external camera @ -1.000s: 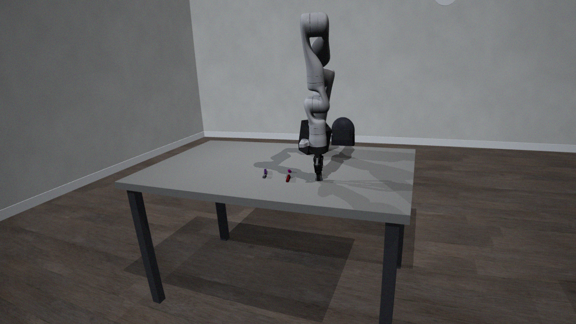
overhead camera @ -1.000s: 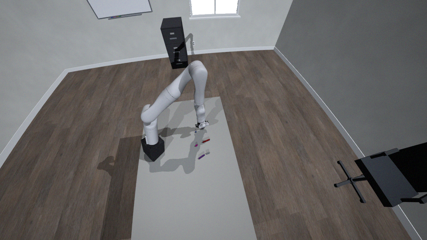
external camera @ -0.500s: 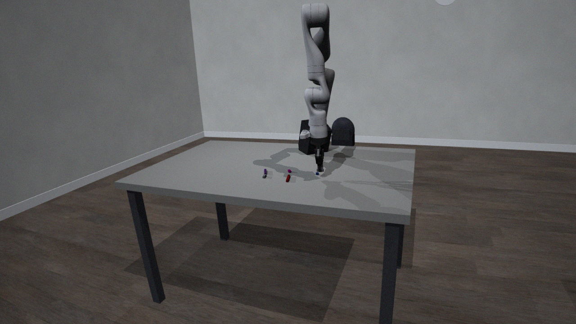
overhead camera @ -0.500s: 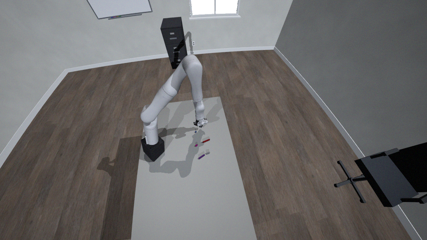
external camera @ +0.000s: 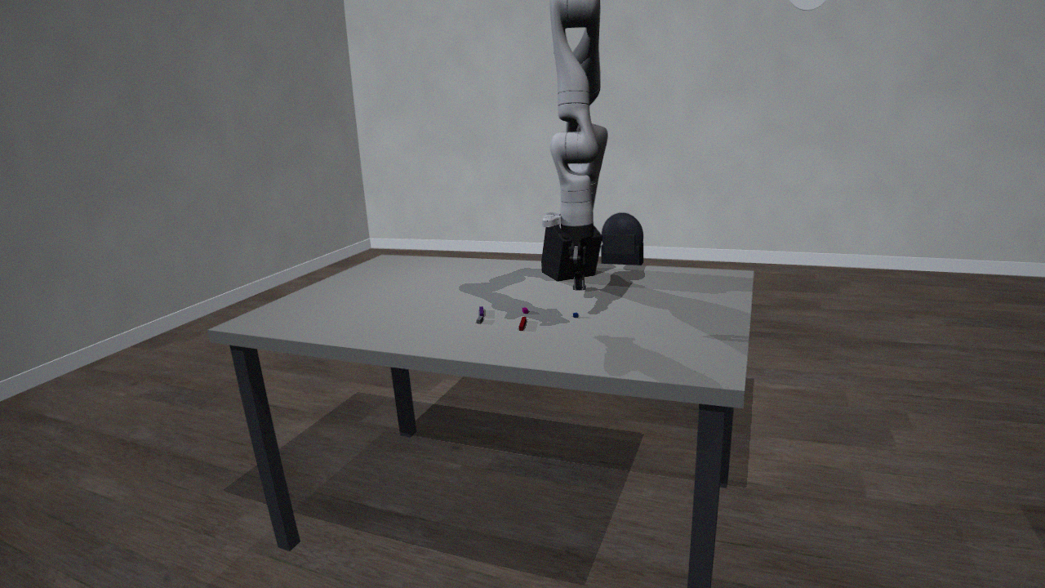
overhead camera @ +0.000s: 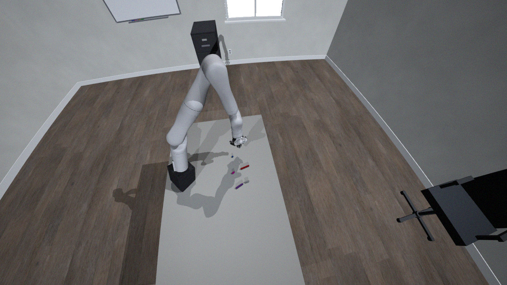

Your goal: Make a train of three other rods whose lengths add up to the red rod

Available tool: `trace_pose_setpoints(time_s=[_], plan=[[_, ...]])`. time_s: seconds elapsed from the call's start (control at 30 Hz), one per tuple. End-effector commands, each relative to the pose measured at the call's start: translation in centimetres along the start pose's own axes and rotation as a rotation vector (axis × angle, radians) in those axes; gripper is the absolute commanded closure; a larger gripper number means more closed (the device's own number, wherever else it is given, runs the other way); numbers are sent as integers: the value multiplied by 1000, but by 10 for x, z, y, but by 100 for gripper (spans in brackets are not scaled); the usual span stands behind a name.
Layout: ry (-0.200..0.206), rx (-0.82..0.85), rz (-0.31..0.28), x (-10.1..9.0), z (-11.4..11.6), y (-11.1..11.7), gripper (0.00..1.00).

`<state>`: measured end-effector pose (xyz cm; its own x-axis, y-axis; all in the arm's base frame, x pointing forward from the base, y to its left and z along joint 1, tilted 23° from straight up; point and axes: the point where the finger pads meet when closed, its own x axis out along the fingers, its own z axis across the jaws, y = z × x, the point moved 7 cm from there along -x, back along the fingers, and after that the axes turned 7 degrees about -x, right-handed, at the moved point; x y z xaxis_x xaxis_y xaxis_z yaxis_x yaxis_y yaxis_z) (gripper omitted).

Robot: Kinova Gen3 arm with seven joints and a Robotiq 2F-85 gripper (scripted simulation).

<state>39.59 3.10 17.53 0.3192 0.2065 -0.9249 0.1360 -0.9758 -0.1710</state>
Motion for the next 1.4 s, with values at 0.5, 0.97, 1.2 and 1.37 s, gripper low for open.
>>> trace_pose_setpoints(time_s=[0.5,0.97,1.2,1.37], plan=[[7,-130,15,-4,13,13,95],[10,-578,10,-5,61,29,95],[11,-589,10,-5,62,29,95],[11,-589,10,-5,62,29,95]])
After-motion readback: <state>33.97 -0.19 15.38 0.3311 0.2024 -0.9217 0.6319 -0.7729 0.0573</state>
